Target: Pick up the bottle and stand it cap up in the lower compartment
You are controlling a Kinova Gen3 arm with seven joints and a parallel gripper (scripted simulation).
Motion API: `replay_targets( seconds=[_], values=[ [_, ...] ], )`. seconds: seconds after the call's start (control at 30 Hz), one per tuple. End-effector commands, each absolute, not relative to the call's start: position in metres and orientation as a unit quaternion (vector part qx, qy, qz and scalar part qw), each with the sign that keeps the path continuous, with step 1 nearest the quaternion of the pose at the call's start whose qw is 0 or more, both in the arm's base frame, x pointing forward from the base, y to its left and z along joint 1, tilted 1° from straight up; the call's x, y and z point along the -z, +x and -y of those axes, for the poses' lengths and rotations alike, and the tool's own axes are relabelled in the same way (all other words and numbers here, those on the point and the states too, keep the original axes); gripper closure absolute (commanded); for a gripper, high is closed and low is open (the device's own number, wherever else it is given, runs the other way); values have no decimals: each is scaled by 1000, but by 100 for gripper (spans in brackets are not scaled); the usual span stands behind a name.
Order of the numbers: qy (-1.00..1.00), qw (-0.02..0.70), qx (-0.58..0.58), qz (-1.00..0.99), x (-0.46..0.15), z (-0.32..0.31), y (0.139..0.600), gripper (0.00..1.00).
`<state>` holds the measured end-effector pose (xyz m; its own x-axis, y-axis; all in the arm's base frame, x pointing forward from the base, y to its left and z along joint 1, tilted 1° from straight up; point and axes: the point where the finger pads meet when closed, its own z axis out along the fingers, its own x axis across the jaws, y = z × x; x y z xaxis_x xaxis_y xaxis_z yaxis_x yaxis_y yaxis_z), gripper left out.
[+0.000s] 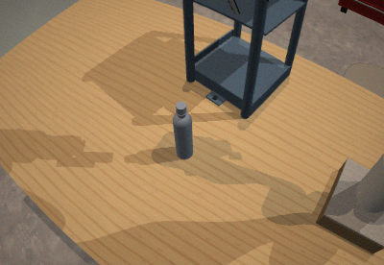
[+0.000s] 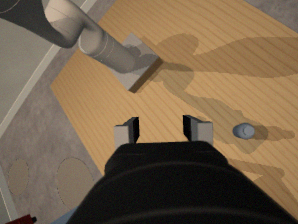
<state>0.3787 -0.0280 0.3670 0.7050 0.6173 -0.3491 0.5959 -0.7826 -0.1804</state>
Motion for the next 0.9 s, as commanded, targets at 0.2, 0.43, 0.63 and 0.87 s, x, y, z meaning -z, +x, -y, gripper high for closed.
replay_targets(
  seconds=[0.2, 0.43, 0.63, 0.87],
  values=[
    [-893, 20, -132, 429, -326, 9, 413, 0],
    [-860, 10, -76, 504, -298, -10, 440, 0],
    [-821, -3, -24, 571, -274, -33, 464, 0],
    [-802, -9, -2, 597, -266, -44, 474, 0]
  ],
)
